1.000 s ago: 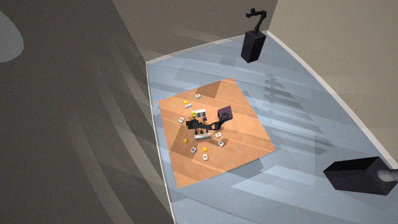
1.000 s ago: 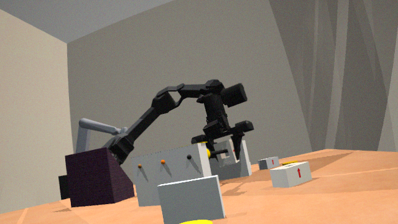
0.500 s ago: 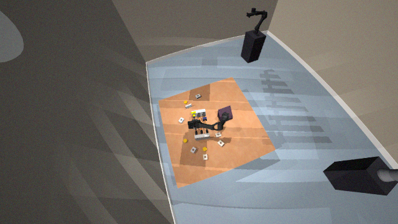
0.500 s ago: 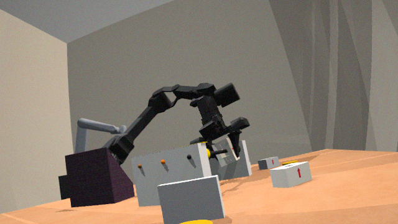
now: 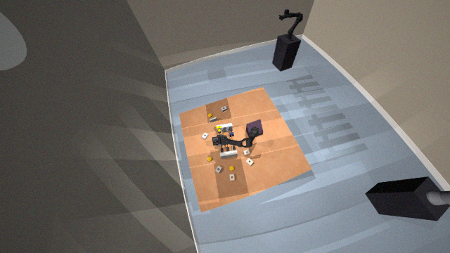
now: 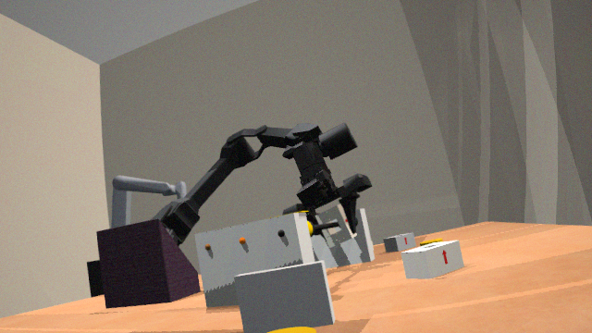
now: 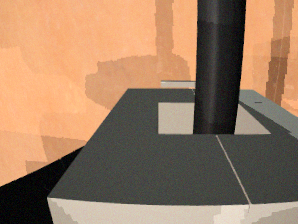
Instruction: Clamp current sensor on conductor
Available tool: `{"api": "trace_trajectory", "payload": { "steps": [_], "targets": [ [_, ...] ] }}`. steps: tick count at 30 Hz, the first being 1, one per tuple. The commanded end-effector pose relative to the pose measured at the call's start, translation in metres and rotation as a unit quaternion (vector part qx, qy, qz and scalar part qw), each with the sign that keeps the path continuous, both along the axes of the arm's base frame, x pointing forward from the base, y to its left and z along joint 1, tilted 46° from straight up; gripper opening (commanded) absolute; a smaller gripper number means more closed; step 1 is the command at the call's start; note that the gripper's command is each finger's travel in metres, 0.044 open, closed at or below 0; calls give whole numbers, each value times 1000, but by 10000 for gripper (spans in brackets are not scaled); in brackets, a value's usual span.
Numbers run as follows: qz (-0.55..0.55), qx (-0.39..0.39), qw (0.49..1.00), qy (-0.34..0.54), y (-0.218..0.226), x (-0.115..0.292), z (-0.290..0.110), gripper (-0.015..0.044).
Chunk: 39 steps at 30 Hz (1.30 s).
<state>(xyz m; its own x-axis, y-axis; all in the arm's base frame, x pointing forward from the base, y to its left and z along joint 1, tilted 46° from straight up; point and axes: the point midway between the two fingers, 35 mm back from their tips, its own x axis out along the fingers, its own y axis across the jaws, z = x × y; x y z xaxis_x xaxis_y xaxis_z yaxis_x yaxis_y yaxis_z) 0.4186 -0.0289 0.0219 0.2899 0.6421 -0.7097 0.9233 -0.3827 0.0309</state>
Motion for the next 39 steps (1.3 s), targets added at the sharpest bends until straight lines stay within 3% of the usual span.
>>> {"api": "trace_trajectory", "payload": {
  "steps": [1, 5, 10, 28, 35, 39],
  "targets": [
    [2, -1, 1000, -2, 0, 1, 1, 341],
    [4, 0, 1000, 0, -1, 0, 1, 440],
    [1, 0, 1000, 0, 0, 0, 0, 316],
    [1, 0, 1000, 0, 0, 0, 0, 196],
    [-2, -2, 1000, -5, -1, 1, 1, 12],
    [-2, -2, 1000, -5, -1, 1, 1, 0]
  ]
}}
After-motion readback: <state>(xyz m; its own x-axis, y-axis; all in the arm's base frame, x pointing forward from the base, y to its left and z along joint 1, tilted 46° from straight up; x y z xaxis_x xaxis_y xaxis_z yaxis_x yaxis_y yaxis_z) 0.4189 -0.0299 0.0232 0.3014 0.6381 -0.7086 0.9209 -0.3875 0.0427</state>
